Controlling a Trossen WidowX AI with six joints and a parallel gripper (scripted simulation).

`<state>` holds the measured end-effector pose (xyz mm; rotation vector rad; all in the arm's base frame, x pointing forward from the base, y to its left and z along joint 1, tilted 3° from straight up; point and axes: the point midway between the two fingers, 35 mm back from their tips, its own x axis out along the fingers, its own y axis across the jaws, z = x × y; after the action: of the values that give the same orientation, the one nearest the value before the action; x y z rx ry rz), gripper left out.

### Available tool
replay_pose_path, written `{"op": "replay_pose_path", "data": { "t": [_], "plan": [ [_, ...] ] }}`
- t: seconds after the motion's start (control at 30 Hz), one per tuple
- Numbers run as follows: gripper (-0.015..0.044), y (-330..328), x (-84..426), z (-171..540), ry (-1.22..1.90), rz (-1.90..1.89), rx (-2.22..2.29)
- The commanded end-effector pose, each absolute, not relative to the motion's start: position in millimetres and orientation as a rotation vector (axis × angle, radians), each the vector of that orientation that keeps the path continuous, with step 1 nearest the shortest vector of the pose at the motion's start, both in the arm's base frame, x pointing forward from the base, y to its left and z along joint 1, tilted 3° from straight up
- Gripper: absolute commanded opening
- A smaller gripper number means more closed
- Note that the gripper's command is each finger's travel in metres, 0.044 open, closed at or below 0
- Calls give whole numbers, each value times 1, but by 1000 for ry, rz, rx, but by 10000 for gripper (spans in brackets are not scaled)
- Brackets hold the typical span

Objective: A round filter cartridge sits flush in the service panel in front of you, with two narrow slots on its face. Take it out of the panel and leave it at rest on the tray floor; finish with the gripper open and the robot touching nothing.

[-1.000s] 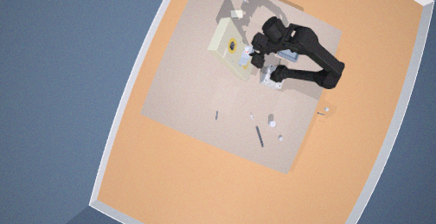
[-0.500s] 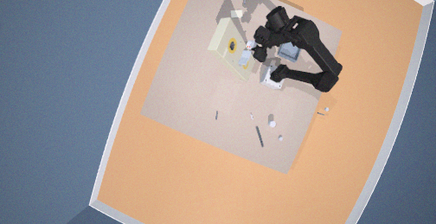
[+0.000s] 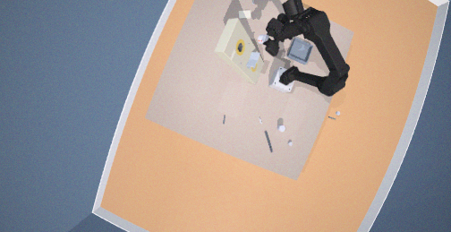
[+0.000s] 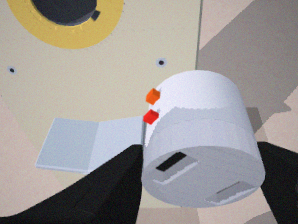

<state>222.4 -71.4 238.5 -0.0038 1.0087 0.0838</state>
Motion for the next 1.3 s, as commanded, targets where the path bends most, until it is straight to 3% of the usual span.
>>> {"op": "replay_pose_path", "data": {
  "t": [0.0, 0.6, 1.27],
  "plan": [
    [0, -84, 224, 239, 989, 87, -8],
    [0, -157, 194, 218, 1010, -366, 266],
    [0, -238, 123, 196, 916, -911, 586]
  ]
}}
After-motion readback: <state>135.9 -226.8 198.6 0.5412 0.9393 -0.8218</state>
